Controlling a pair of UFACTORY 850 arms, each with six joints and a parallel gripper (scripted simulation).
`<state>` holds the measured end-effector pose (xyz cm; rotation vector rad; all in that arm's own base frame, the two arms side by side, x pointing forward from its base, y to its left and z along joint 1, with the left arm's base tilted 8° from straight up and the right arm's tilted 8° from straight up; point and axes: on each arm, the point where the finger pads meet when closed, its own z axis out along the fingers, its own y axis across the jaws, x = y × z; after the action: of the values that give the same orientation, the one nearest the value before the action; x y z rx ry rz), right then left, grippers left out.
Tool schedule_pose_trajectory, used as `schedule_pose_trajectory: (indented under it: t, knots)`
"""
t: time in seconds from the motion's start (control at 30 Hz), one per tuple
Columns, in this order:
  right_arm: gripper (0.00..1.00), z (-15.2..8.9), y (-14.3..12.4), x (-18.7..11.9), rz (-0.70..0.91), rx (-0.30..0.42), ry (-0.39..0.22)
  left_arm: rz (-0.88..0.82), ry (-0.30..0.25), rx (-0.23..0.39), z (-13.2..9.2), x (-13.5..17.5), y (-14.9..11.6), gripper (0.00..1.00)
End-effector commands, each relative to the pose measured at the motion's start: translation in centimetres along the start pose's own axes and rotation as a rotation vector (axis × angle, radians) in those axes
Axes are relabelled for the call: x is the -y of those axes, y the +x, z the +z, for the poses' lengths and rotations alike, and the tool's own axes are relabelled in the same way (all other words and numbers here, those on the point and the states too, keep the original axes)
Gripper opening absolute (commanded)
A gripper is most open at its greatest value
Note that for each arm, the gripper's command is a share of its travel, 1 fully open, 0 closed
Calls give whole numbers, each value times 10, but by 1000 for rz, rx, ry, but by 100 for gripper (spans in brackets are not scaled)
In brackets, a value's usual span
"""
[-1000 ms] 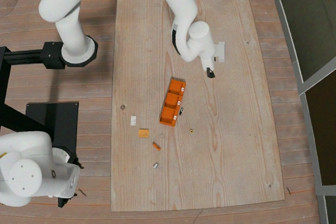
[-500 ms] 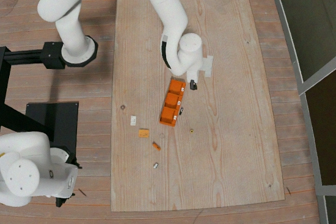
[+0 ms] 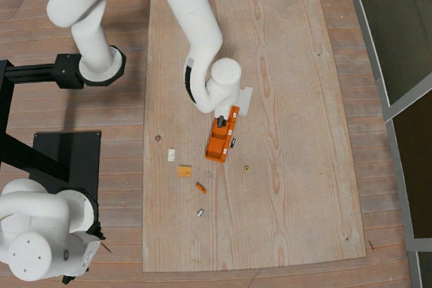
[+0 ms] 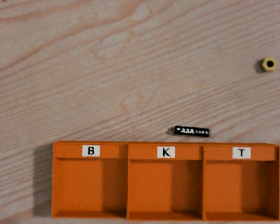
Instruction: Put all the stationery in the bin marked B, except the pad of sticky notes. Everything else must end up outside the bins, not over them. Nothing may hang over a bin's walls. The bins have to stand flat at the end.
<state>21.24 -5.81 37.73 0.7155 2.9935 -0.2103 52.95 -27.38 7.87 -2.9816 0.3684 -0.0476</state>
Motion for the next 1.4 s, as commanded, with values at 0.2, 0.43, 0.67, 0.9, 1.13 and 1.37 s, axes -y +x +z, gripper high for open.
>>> schedule_pose_trajectory:
  t: [0.2,0.43,0.67,0.9,1.13,1.37]
  knots:
    - [100,0,-3,6,24,-3,-2,12,3,26,-6,-29,-37,100]
    - [100,0,-3,6,24,-3,-2,12,3,26,-6,-29,-37,100]
    - [100,0,-3,6,24,-3,-2,12,3,26,-6,-29,-37,100]
    - [100,0,-3,6,24,-3,-2,12,3,26,-6,-29,-37,100]
    - [100,0,-3,6,24,-3,-2,12,3,26,-6,-29,-37,100]
    - [100,0,-3,6,24,-3,-2,12,3,26,-6,-29,-37,100]
